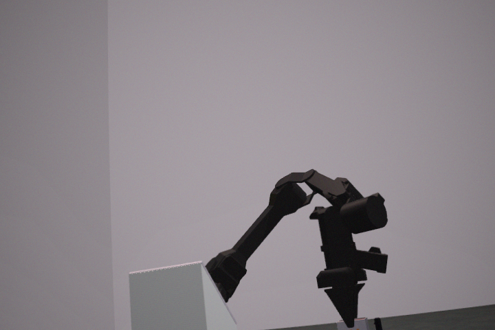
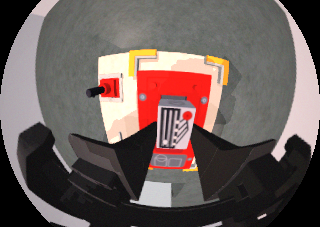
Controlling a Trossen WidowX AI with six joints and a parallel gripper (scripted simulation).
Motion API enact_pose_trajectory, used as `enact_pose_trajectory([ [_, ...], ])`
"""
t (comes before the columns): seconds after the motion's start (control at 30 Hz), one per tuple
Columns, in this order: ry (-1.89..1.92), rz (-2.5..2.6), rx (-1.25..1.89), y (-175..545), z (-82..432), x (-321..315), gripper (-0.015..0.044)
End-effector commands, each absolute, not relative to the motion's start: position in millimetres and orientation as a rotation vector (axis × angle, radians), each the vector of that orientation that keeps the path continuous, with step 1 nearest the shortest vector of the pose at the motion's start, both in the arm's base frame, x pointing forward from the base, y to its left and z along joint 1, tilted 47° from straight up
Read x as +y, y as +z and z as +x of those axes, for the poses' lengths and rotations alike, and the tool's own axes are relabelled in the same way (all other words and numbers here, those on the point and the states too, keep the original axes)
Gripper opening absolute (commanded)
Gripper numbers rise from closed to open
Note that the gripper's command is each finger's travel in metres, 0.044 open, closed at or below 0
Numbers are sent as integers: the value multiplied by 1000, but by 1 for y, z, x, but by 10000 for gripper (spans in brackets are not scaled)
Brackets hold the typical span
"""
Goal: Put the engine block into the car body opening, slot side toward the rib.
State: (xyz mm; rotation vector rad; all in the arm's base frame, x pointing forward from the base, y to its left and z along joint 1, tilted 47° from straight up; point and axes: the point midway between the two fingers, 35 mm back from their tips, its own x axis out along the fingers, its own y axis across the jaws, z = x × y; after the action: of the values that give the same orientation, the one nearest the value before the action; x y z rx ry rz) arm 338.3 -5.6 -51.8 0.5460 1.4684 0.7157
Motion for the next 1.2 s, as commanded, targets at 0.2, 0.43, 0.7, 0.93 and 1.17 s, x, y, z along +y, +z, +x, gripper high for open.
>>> enact_pose_trajectory([
  [0.2, 688, 572, 1484, -53, 338, -7, 160],
  [0.43, 742, 514, 1451, -52, 338, -7, 160],
  [0.7, 745, 509, 1448, -52, 338, -7, 160],
  [0.93, 738, 518, 1453, -53, 338, -8, 160],
  [1.17, 738, 518, 1453, -53, 338, -8, 160],
])
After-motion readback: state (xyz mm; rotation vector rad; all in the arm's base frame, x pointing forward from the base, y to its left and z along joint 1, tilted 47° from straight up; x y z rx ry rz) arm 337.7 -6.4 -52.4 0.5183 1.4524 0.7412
